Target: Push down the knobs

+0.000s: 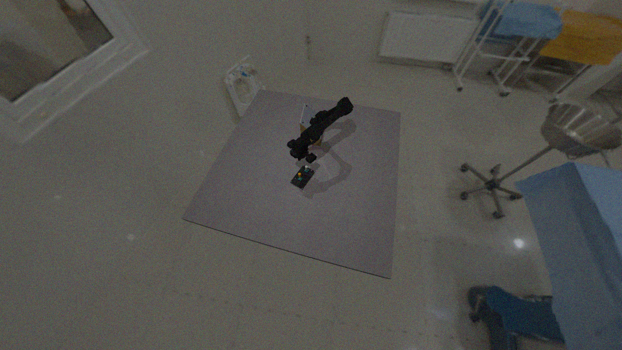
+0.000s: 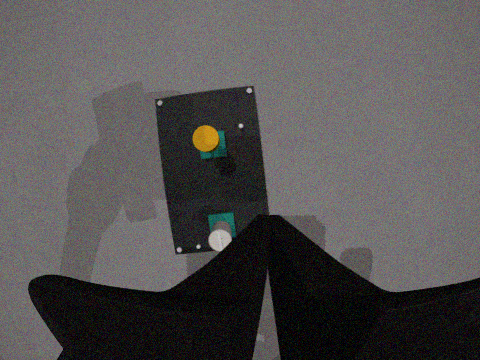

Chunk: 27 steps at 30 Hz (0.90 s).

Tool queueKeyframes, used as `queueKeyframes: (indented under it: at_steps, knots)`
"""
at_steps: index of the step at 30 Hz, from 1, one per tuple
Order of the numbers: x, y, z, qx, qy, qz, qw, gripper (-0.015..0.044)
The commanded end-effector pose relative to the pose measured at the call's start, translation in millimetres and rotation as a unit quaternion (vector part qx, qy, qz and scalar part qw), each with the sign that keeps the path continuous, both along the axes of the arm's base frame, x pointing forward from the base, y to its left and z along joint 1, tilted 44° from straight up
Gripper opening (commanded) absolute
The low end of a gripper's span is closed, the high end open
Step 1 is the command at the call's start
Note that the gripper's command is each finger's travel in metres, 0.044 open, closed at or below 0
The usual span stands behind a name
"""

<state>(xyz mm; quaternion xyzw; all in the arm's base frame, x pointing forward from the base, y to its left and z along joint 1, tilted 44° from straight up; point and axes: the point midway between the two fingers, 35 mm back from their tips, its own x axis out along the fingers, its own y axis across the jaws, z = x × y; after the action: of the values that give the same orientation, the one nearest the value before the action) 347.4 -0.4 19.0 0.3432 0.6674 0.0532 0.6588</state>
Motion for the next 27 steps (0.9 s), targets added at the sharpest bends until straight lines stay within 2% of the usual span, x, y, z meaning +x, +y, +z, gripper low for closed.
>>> queueKeyframes:
  at_steps: [1, 8, 27]
  knots:
    - [-7.0, 20.5, -5.6, 0.034, 0.017, 0.044, 0.998, 0.0000]
    - [-22.4, 51.7, -12.9, 0.097, 0.048, 0.109, 0.988, 0.0000]
    - [-25.7, 71.0, -32.4, 0.099, 0.048, 0.111, 0.988, 0.0000]
